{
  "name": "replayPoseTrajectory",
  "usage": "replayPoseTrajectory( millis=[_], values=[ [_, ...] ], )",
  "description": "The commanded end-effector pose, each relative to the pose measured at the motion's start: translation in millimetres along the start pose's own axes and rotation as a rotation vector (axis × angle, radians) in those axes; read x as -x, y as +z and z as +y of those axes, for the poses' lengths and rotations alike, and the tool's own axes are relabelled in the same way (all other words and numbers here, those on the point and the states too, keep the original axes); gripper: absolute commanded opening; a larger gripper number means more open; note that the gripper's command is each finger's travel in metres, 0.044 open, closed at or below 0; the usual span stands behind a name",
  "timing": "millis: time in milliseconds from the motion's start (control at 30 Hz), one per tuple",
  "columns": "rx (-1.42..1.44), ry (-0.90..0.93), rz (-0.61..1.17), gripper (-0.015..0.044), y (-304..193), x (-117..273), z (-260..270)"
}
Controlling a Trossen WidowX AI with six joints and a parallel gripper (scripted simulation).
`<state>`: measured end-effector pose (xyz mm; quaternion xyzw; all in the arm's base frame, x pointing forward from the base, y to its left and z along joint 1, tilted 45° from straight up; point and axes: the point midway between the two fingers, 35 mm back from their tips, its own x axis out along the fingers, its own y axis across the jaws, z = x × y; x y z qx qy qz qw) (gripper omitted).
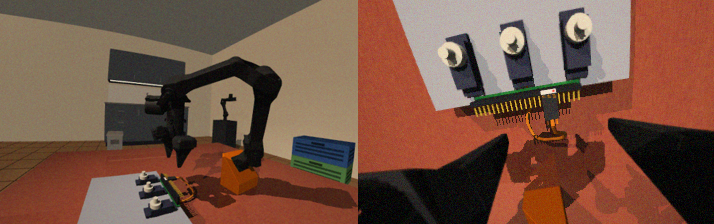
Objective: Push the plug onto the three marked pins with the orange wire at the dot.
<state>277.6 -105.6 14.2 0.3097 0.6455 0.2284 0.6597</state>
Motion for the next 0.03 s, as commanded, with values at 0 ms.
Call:
replayPoseTrajectory(
  millis=[0],
  values=[
    [0.005, -0.003, 0.004, 0.044, -0.6, 0.4, -0.3]
  ],
)
